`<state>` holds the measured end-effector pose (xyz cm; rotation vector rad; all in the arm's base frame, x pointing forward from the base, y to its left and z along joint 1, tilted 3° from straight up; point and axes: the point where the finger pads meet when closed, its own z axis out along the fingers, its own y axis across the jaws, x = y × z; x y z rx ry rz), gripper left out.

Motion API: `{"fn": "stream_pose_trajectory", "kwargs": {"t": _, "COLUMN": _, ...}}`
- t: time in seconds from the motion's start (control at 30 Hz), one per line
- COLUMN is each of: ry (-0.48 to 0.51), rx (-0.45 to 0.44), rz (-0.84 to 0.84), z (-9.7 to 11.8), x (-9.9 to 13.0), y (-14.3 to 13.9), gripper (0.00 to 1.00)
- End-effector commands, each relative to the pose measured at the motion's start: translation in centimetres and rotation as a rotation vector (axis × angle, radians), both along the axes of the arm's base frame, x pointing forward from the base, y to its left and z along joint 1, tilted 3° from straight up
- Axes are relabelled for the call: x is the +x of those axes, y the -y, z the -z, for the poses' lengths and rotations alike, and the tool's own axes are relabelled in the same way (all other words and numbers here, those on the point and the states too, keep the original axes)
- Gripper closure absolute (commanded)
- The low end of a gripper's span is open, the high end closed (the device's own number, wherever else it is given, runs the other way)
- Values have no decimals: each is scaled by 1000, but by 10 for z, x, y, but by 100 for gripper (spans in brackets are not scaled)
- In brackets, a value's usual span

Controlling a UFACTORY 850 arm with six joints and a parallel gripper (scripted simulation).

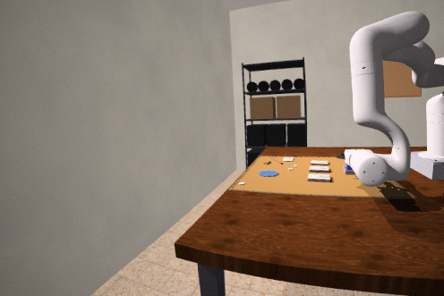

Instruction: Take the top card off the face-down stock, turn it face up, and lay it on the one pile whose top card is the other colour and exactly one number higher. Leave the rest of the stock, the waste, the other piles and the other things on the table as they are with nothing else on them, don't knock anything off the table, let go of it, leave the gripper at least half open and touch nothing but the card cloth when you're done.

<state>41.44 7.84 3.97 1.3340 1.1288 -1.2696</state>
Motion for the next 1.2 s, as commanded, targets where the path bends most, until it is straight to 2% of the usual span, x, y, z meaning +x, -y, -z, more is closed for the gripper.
{"fn": "stream_pose_trajectory", "kwargs": {"t": 0.0, "ry": 1, "rx": -5, "rz": 0, "z": -1, "x": 1, "y": 0, "gripper": 35}}
{"fn": "stream_pose_trajectory", "kwargs": {"t": 0.6, "ry": 1, "rx": -6, "rz": 0, "z": -1, "x": 1, "y": 0, "gripper": 35}}
{"fn": "stream_pose_trajectory", "kwargs": {"t": 0.63, "ry": 1, "rx": -6, "rz": 0, "z": -1, "x": 1, "y": 0, "gripper": 28}}
{"fn": "stream_pose_trajectory", "kwargs": {"t": 1.17, "ry": 1, "rx": -6, "rz": 0, "z": -1, "x": 1, "y": 0, "gripper": 28}}
